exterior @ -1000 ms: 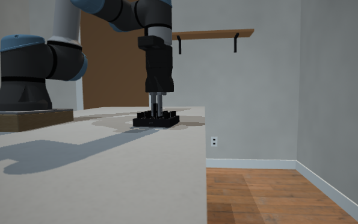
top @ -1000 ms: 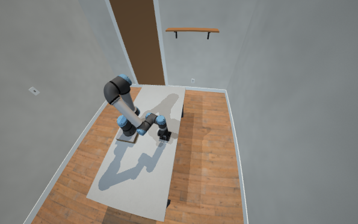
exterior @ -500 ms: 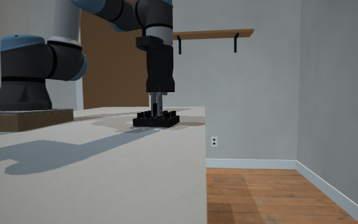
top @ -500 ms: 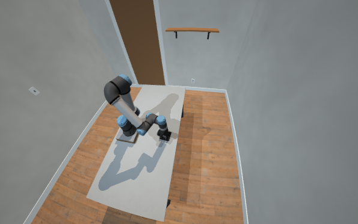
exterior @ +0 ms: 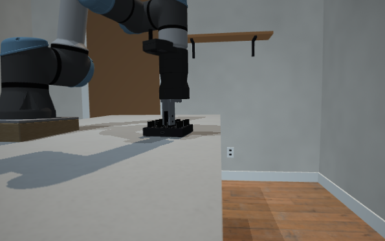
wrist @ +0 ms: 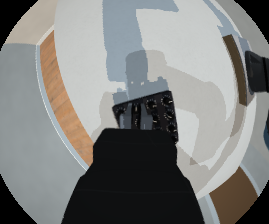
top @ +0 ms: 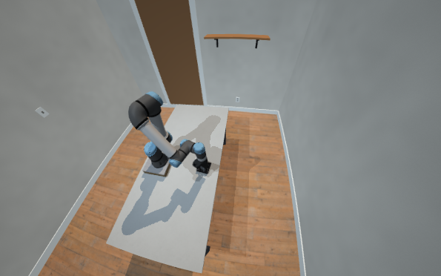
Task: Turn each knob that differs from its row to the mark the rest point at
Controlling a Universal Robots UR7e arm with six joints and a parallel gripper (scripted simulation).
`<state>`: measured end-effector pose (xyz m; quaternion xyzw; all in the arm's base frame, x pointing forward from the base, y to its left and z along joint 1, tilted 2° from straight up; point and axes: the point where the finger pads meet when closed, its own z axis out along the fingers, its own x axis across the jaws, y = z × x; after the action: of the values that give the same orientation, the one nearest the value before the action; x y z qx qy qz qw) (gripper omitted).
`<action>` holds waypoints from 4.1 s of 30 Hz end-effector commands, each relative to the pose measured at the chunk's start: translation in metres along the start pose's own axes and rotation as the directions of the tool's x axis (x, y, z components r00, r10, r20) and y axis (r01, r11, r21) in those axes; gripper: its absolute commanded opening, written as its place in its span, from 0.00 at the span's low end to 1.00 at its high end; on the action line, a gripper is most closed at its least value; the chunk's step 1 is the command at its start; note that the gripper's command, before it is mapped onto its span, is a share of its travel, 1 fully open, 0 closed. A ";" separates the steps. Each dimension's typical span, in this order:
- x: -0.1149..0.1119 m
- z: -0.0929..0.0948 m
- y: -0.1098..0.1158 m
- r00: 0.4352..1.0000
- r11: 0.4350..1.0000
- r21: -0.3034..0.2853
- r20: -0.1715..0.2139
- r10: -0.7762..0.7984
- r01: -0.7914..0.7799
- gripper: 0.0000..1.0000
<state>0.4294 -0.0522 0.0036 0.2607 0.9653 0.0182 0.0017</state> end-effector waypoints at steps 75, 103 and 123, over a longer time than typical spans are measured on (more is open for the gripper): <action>0.000 0.000 0.000 0.345 0.345 -0.001 0.001 0.939 -0.939 0.30; 0.000 0.000 0.000 0.324 0.324 -0.001 0.001 0.946 -0.946 0.30; 0.000 0.000 0.000 0.324 0.324 -0.001 0.001 0.946 -0.946 0.46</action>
<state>0.4294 -0.0522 0.0036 0.7732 0.6339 0.0152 -0.0089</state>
